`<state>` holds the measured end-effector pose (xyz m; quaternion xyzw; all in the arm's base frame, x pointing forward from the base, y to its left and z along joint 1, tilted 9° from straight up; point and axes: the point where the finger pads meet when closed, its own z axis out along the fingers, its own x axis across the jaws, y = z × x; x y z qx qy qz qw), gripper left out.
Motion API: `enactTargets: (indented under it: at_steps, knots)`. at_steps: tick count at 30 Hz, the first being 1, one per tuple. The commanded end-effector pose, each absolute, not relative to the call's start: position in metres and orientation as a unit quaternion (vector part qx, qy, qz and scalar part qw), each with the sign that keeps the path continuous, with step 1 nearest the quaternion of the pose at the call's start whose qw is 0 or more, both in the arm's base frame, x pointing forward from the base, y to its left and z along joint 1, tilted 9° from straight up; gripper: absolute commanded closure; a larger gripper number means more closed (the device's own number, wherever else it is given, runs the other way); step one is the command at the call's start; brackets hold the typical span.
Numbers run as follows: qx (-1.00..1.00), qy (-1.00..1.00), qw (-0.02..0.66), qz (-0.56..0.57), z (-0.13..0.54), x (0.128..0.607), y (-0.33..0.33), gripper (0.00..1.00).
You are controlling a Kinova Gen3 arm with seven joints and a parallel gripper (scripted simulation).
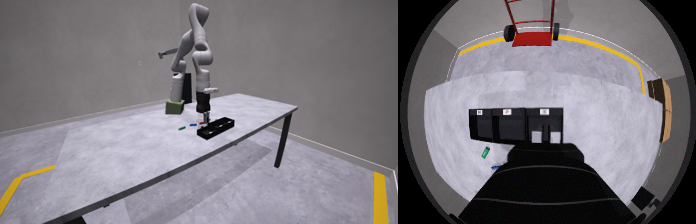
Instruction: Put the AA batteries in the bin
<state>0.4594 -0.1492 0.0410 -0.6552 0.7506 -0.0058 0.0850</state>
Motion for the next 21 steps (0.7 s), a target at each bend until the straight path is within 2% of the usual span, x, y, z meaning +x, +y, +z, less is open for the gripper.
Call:
enactTargets:
  at_steps: [1,21]
  knots:
    - [-0.659,0.748,0.082,-0.006,0.042,0.462,-0.142,0.69]
    - [-0.659,0.748,0.082,-0.006,0.011,0.466,-0.138,0.69]
